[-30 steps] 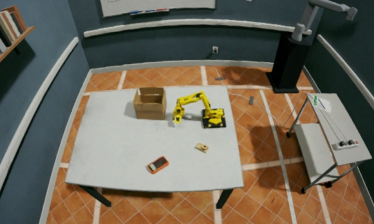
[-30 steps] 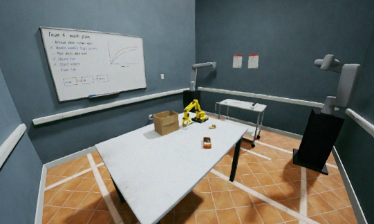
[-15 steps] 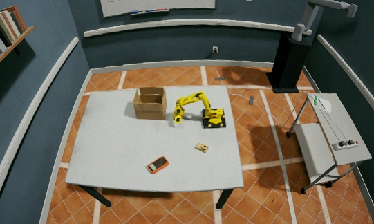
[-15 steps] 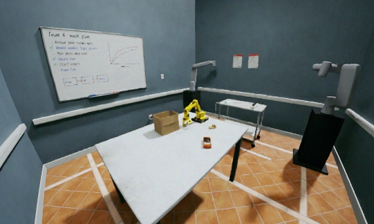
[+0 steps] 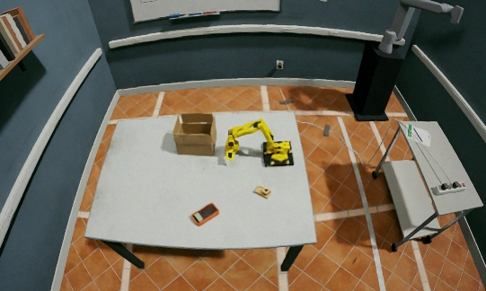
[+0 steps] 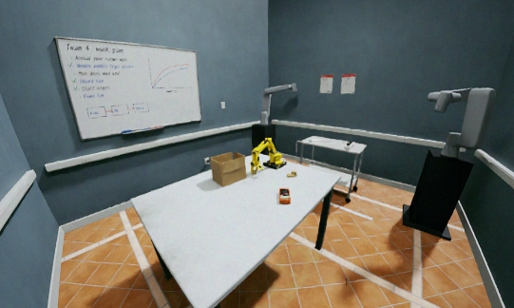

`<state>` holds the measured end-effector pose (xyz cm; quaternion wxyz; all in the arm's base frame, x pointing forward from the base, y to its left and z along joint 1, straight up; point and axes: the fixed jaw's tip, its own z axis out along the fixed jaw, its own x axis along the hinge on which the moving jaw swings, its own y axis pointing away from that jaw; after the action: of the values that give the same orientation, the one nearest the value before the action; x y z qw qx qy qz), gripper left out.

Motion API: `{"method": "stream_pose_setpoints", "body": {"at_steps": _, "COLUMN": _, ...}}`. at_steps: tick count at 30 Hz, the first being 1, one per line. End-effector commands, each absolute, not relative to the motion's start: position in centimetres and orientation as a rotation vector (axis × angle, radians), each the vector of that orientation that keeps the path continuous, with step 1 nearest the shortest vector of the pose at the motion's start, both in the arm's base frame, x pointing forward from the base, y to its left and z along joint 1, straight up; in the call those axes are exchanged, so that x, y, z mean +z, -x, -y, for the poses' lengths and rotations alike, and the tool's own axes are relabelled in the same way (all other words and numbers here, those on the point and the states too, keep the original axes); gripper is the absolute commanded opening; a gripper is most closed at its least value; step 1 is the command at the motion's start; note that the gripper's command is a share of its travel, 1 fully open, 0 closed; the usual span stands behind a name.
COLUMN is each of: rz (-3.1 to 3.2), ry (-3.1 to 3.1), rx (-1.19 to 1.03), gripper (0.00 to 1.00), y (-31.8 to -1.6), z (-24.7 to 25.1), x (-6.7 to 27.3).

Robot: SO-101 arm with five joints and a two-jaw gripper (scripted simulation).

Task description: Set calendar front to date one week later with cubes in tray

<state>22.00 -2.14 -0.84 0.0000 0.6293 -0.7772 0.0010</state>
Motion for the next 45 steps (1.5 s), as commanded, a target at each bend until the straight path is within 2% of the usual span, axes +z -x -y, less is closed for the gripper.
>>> {"method": "stream_pose_setpoints", "body": {"at_steps": 1, "rz": 2.432, "ry": -1.972, "rx": -0.016, "gripper": 0.23, "y": -21.99, "z": 1.96, "x": -1.0}}
{"method": "stream_pose_setpoints", "body": {"at_steps": 25, "rz": 2.432, "ry": -1.972, "rx": -0.016, "gripper": 0.19, "y": -22.21, "z": 2.01, "x": -1.01}}
{"method": "stream_pose_setpoints", "body": {"at_steps": 45, "rz": 2.432, "ry": -1.972, "rx": -0.016, "gripper": 0.01, "y": -22.21, "z": 2.01, "x": -1.01}}
